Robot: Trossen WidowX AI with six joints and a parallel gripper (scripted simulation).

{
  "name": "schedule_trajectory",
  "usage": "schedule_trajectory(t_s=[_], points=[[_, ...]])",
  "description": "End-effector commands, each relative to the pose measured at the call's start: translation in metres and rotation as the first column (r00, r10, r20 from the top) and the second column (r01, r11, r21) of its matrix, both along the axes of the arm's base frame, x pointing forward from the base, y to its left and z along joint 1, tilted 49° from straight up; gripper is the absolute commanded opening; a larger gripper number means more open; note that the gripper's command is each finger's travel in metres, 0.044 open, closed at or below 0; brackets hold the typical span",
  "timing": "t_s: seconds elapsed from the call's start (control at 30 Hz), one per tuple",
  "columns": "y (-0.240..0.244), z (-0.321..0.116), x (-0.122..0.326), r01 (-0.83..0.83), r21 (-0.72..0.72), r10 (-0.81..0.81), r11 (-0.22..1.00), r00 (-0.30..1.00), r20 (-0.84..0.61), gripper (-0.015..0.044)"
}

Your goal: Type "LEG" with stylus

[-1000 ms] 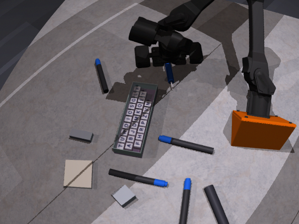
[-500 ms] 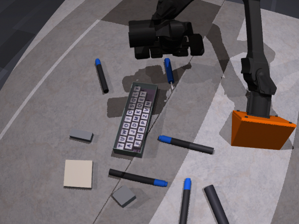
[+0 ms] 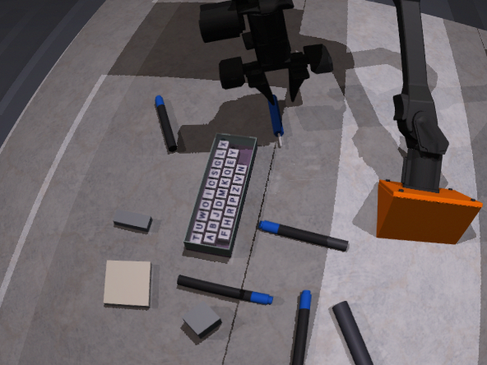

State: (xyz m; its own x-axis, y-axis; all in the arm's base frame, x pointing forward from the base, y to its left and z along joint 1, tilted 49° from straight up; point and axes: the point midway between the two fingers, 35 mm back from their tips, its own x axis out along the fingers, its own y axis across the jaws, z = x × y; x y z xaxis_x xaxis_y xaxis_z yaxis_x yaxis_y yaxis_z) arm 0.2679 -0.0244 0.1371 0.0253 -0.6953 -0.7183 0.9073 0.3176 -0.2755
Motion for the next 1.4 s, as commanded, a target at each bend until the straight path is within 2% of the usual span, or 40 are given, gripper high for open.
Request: schedule_trajectory(t_s=[0.0,0.07,1.37], points=[[0.015,0.008,0.002,0.027,0.333,-0.009,0.943,0.998,-0.057,0.0150],[0.019,0.011,0.004,0.025,0.397,-0.001,0.917,0.998,-0.061,0.0150],[-0.001,-0.007,0.009,0.025,0.396,-0.001,0.918,0.998,-0.060,0.0150]])
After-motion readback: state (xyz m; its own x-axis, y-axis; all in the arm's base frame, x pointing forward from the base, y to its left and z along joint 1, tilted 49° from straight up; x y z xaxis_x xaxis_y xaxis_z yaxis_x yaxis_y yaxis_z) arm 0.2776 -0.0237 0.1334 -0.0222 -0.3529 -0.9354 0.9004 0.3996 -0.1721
